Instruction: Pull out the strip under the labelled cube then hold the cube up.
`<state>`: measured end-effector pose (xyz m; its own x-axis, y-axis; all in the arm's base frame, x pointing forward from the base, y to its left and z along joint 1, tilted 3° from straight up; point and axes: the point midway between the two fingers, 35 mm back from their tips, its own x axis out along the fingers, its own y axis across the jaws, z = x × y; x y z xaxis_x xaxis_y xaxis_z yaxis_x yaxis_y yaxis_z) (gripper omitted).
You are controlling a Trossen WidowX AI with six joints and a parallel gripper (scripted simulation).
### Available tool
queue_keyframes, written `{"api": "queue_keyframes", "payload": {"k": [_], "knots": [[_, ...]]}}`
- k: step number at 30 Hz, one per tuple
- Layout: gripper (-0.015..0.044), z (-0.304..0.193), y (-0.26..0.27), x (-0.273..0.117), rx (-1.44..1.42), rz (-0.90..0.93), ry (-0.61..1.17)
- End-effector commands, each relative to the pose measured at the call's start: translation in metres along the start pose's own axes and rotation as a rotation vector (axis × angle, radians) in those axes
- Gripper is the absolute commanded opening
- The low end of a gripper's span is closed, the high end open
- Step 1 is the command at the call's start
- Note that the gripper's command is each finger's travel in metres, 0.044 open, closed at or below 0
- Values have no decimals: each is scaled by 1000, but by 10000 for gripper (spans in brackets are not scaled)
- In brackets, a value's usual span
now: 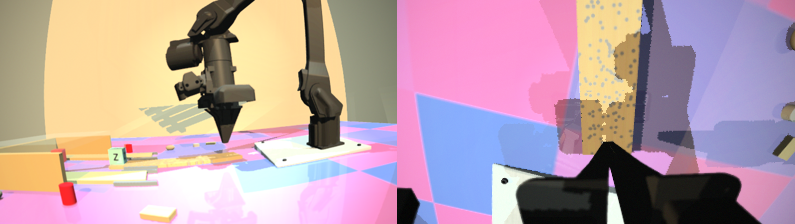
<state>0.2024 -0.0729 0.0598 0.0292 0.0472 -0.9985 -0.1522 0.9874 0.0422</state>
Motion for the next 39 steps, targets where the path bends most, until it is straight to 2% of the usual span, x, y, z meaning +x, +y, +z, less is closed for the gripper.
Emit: {"api": "queue_keyframes", "payload": {"k": [1, 2, 7, 19, 39], "knots": [[0, 3, -2, -15, -4, -6, -6], [0, 3, -2, -15, -4, -6, -6], [131, 28, -2, -16, 106, -6, -8], [440, 71, -1, -21, 109, -5, -11], [440, 148, -1, -32, 108, -5, -17]]}}
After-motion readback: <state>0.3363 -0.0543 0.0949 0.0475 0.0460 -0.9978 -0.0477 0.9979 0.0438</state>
